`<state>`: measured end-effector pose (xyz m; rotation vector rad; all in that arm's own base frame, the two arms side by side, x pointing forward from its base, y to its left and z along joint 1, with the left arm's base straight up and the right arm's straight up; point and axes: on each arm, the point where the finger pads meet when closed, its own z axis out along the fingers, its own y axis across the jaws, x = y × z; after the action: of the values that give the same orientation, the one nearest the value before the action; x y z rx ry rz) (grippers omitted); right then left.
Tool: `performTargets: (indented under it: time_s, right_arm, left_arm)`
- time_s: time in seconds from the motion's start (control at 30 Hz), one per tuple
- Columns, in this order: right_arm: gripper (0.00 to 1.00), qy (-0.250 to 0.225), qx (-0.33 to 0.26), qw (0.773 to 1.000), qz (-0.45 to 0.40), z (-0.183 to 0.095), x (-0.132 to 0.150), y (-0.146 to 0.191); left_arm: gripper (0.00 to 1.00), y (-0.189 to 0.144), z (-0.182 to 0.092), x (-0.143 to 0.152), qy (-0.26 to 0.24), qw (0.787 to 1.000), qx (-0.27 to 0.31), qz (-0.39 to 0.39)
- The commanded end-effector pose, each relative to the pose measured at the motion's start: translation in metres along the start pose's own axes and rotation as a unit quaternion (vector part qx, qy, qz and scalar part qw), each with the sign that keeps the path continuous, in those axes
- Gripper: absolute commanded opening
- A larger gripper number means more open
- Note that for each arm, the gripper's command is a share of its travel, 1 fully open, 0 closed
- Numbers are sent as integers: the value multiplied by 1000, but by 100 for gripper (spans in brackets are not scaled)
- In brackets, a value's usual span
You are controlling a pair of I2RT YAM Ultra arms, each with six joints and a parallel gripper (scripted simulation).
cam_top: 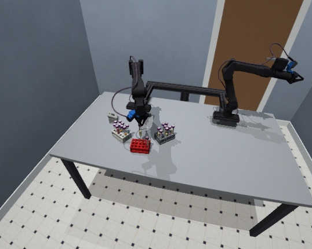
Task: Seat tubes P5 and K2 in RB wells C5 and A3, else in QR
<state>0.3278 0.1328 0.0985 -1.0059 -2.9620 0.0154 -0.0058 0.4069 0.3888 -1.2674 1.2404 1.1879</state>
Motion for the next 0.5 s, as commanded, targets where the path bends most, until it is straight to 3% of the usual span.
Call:
performTargets:
  time_s: [0.0, 0.47]
  right_arm:
    - [0, -10, -14, 1000, -2, -6, 6, 0]
    - [0, -10, -14, 1000, -2, -6, 20, -14]
  left_arm:
    - [0, 2, -11, -26, -30, 1000, 0, 3]
    - [0, 2, -11, -26, -30, 1000, 0, 3]
